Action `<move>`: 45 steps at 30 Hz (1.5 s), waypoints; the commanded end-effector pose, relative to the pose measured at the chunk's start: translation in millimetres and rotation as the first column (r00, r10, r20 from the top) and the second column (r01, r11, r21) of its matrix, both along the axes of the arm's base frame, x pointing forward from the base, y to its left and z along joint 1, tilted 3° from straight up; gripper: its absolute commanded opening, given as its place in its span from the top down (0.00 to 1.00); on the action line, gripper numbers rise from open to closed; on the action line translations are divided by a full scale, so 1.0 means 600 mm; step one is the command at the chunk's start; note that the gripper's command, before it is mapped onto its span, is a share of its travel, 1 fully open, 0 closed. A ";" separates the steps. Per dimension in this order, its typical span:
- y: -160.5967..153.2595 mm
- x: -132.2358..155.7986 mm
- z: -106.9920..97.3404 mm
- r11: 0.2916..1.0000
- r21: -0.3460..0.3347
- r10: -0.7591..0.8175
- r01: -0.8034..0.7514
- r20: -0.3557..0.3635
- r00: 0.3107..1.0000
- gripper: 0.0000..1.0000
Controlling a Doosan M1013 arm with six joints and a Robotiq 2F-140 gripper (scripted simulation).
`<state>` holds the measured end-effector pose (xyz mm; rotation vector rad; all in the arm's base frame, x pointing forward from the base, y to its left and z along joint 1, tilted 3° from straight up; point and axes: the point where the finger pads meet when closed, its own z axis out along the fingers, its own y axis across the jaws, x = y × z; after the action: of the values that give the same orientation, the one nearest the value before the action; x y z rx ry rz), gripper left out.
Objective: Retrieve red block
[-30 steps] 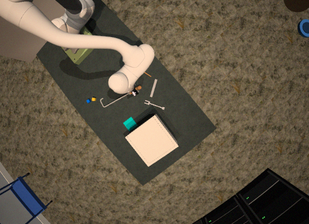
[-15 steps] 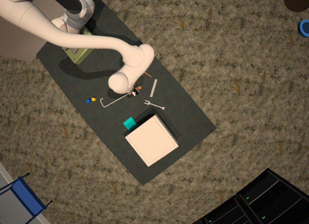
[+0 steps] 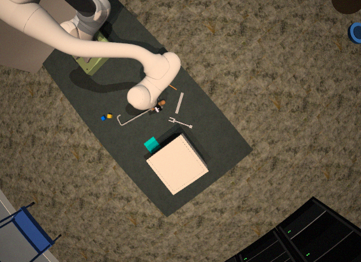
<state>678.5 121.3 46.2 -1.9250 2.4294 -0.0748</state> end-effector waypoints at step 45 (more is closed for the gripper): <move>-0.006 0.000 -0.081 1.000 -0.003 -0.004 0.004 -0.004 1.000 0.66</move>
<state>681.4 120.7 2.5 -1.9267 2.4283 -0.0748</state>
